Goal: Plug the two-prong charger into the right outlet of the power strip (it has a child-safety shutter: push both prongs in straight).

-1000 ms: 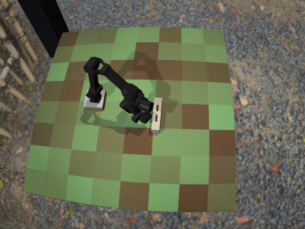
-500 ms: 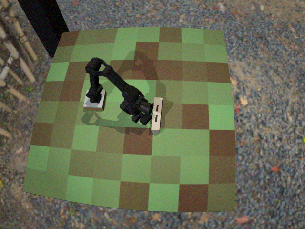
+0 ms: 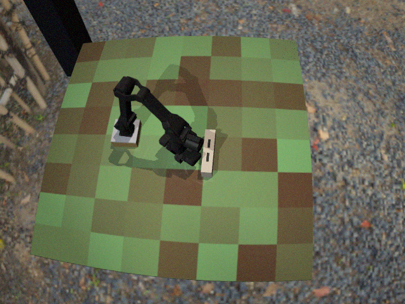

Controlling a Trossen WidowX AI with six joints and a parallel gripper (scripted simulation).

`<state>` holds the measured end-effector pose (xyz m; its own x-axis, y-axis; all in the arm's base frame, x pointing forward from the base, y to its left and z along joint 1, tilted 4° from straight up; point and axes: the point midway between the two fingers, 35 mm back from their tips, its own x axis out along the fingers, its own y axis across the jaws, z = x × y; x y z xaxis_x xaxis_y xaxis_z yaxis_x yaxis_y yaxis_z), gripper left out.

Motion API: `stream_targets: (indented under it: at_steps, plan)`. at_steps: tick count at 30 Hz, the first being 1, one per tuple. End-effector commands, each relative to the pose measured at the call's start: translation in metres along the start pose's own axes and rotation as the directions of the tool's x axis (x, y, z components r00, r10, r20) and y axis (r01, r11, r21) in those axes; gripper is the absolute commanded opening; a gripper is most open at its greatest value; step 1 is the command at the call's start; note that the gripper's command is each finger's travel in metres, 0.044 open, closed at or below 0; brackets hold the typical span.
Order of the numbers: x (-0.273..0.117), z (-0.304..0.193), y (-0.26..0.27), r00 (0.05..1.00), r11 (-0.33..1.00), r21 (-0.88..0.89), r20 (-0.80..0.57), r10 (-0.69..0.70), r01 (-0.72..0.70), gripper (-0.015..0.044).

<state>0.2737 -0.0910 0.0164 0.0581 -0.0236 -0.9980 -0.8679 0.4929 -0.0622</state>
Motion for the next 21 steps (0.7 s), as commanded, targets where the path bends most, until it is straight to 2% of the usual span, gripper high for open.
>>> stream_targets:
  at_steps: [1,7,10,21]
  plan:
    - [0.000,0.000,0.000,1.000,1.000,0.000,0.000,-0.001,0.001,0.0118]
    - [0.000,0.000,0.000,1.000,1.000,0.000,0.000,-0.001,0.001,0.0078]
    - [-0.005,0.000,-0.001,1.000,1.000,0.000,0.000,0.000,0.000,0.0000]
    - [-0.056,-0.006,0.004,1.000,1.000,0.004,-0.005,0.006,-0.006,0.0000]
